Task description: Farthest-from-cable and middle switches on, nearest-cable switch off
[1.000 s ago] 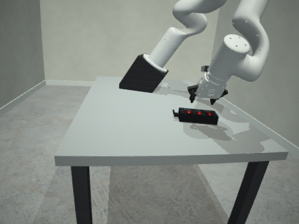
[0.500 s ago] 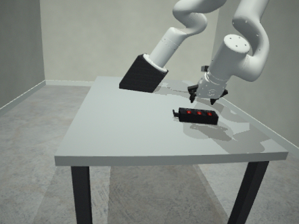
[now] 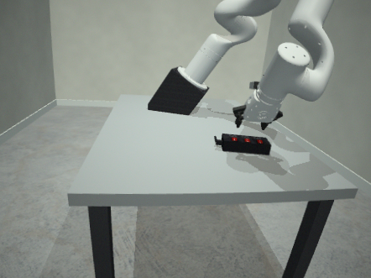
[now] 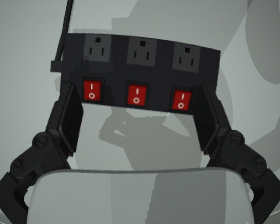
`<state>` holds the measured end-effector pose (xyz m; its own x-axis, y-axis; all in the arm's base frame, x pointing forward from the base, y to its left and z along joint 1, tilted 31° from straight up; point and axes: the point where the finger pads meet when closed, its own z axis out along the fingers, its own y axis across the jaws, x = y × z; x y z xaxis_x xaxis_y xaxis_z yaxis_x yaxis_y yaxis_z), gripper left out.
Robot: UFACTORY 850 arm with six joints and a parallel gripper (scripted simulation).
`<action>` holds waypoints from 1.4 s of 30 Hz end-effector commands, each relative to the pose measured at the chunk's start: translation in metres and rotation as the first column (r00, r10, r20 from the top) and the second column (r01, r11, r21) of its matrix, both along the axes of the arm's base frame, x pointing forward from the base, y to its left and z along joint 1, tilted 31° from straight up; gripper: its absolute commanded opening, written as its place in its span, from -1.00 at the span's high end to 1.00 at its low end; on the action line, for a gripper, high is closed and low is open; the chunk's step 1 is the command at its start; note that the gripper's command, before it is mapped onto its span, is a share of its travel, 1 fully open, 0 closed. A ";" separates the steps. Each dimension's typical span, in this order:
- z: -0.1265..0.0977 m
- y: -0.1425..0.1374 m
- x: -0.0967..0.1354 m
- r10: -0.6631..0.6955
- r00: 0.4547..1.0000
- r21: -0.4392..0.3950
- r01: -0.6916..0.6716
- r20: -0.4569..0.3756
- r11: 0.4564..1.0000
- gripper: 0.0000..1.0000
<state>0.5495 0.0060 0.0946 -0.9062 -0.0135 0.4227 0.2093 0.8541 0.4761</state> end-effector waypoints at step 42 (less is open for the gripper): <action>0.055 -0.024 -0.071 -0.996 -0.018 -0.305 0.952 -0.092 0.011 -1.00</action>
